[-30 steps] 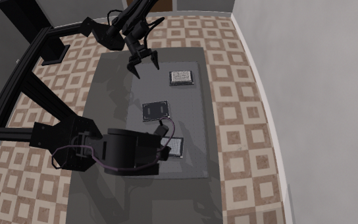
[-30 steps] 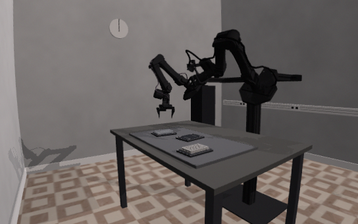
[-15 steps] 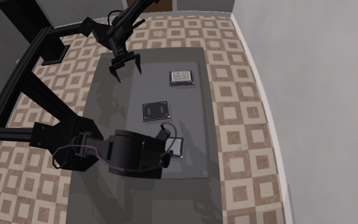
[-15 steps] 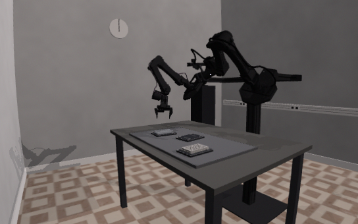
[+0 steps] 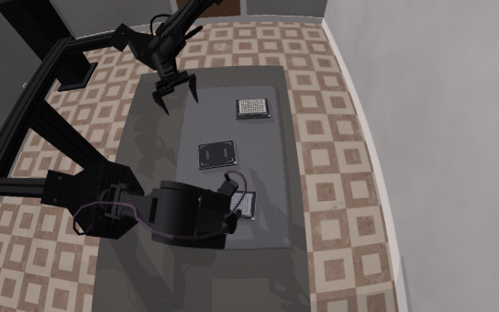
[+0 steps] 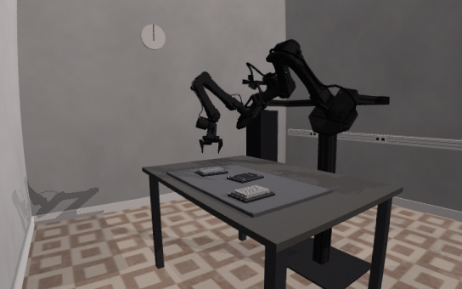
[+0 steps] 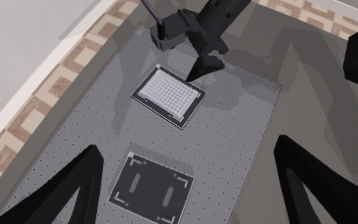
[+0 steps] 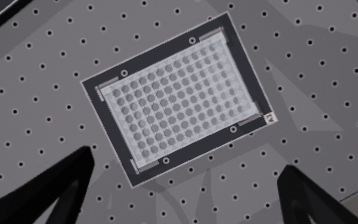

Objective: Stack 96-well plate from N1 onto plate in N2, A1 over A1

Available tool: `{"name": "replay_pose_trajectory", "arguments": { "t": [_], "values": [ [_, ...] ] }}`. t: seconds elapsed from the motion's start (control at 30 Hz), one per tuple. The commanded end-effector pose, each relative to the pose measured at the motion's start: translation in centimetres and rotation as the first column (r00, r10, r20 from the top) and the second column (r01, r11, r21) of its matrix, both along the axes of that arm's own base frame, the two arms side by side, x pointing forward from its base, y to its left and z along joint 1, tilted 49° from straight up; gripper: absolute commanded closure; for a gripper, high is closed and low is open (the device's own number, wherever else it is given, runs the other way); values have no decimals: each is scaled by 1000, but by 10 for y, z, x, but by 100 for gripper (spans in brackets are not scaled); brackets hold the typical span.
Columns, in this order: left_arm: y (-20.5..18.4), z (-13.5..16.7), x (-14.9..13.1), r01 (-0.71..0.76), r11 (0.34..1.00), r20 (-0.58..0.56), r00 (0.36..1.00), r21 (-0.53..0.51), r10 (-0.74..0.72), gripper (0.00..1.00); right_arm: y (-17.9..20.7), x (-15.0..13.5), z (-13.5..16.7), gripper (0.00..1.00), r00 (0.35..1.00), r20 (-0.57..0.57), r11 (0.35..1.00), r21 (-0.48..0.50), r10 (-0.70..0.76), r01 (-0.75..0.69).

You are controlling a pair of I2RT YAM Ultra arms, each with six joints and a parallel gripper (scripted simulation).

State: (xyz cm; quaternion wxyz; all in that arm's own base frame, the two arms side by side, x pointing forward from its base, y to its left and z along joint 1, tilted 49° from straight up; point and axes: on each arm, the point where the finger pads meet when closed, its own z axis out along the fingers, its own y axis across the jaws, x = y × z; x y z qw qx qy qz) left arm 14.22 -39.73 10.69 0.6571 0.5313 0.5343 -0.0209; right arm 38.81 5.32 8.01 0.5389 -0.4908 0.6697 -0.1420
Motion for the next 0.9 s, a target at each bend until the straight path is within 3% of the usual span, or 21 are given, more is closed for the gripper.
{"name": "replay_pose_trajectory", "arguments": {
  "t": [0.0, 0.2, 0.33, 0.5, 0.83, 0.87],
  "values": [
    [-12, 10, -2, 9, 999, 5, 1000, -39, -9, 0, -2, 10, 7, 0, 998, 5, 997, 44, -63, 63],
    [-9, 8, -2, 9, 1000, 4, 1000, -26, -9, 0, -6, 13, -11, 0, 936, -146, 925, 166, -321, 343],
    [-9, 8, -2, 9, 1000, 4, 1000, -26, -9, 0, -4, 14, -14, 0, 910, -183, 895, 189, -372, 404],
    [-9, 8, -2, 9, 1000, 4, 1000, -26, -9, 0, 0, 16, -24, 0, 806, -296, 777, 238, -513, 582],
    [-9, 8, -2, 9, 1000, 4, 1000, -26, -9, 0, 13, 24, -31, 0, 604, -465, 544, 273, -647, 793],
    [-9, 8, -2, 9, 1000, 4, 1000, -26, -9, 0, 13, 24, -31, 0, 604, -465, 544, 273, -647, 793]
  ]
}}
